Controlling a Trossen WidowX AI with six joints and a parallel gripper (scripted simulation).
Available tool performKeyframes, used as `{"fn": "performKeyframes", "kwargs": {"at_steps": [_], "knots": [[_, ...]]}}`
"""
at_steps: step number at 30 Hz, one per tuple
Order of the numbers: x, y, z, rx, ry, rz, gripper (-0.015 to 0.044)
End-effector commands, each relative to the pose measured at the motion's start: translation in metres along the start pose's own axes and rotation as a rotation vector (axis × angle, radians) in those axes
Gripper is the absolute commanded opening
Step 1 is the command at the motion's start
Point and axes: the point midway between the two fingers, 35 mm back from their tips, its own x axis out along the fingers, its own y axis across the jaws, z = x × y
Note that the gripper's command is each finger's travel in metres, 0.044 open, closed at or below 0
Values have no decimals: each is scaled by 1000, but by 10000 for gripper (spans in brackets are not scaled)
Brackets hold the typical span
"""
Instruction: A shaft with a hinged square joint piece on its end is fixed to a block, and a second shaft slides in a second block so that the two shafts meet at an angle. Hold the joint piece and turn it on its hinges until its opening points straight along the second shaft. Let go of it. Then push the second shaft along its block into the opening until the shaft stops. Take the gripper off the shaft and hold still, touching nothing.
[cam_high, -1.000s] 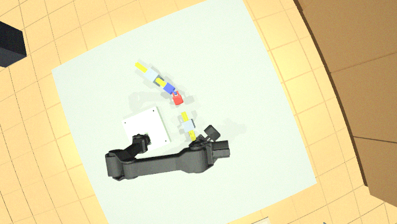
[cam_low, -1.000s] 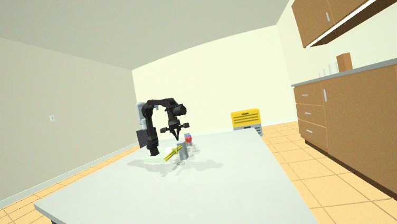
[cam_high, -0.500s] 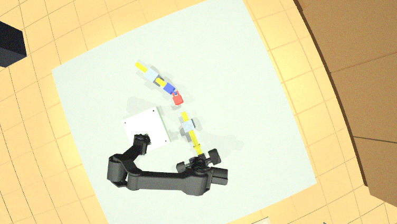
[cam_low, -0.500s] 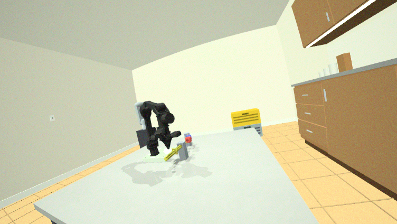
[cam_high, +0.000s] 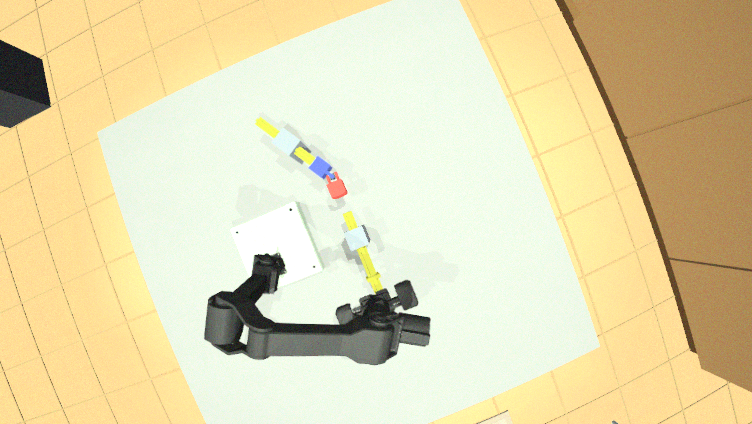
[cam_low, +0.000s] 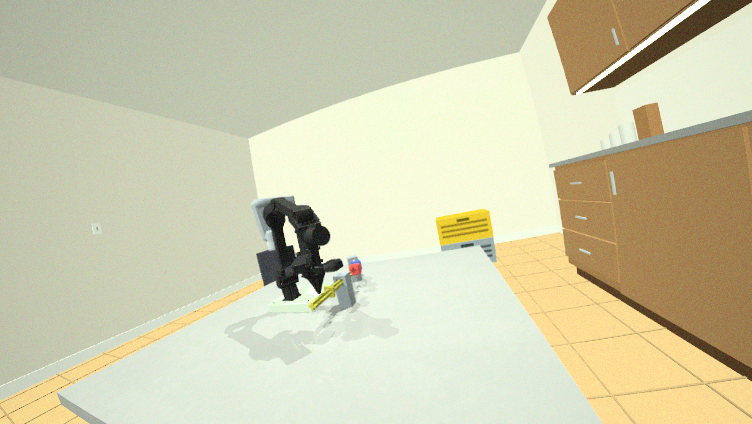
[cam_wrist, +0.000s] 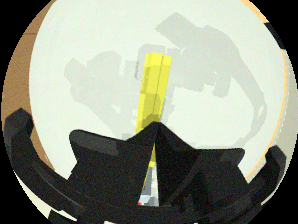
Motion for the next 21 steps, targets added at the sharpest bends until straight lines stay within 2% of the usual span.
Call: {"fn": "performKeyframes", "kwargs": {"at_steps": [1, 21], "knots": [[8, -1, -1, 2, 5, -5, 0], [14, -1, -1, 2, 3, -5, 0]]}}
